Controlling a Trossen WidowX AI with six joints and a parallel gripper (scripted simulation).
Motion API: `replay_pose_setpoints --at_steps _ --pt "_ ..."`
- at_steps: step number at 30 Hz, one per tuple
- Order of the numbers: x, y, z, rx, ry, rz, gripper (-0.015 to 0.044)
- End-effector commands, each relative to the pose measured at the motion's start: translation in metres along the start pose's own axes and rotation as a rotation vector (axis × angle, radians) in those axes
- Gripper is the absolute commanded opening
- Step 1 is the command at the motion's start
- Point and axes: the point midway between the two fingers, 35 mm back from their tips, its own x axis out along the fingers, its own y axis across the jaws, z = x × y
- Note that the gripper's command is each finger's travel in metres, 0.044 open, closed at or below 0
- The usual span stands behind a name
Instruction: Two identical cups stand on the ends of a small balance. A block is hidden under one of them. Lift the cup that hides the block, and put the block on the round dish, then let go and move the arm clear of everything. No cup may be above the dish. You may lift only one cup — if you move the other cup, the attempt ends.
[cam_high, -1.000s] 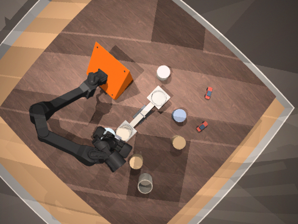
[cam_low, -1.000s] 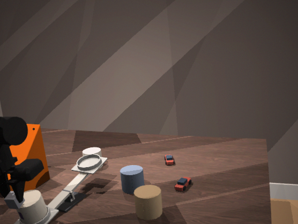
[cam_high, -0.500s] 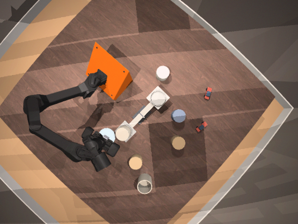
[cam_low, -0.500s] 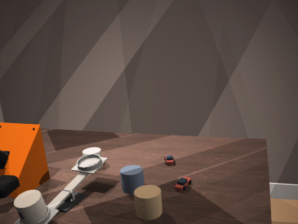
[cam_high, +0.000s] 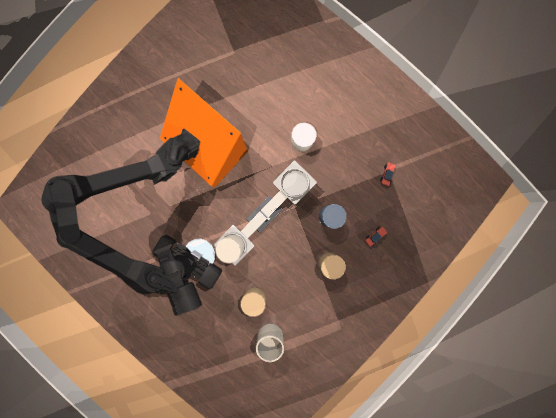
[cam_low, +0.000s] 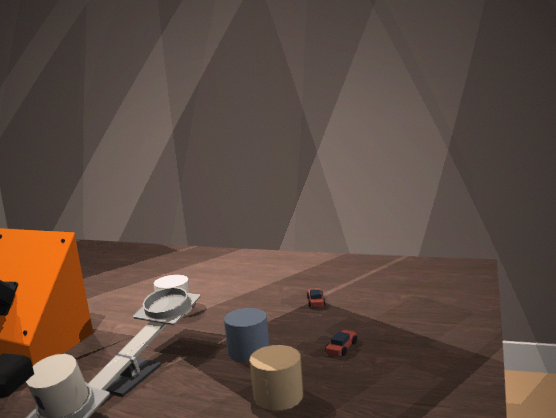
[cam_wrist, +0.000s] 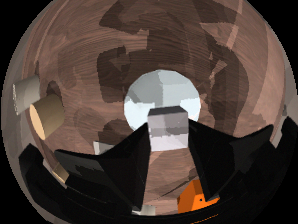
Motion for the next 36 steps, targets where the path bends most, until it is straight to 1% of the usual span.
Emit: replay_pose_setpoints --at_steps 1,7,20,21,36 --pt "0.011 0.000 -0.001 -0.005 0.003 0.003 0.0000" --pt "0.014 0.000 -0.001 -0.005 0.003 0.003 0.0000" --pt "0.032 0.000 -0.001 -0.005 0.001 0.003 0.0000" --pt "0.027 -0.001 0.000 -0.002 -0.003 0.000 0.0026" --pt "0.026 0.000 0.000 0.000 -0.002 0.000 0.0420"
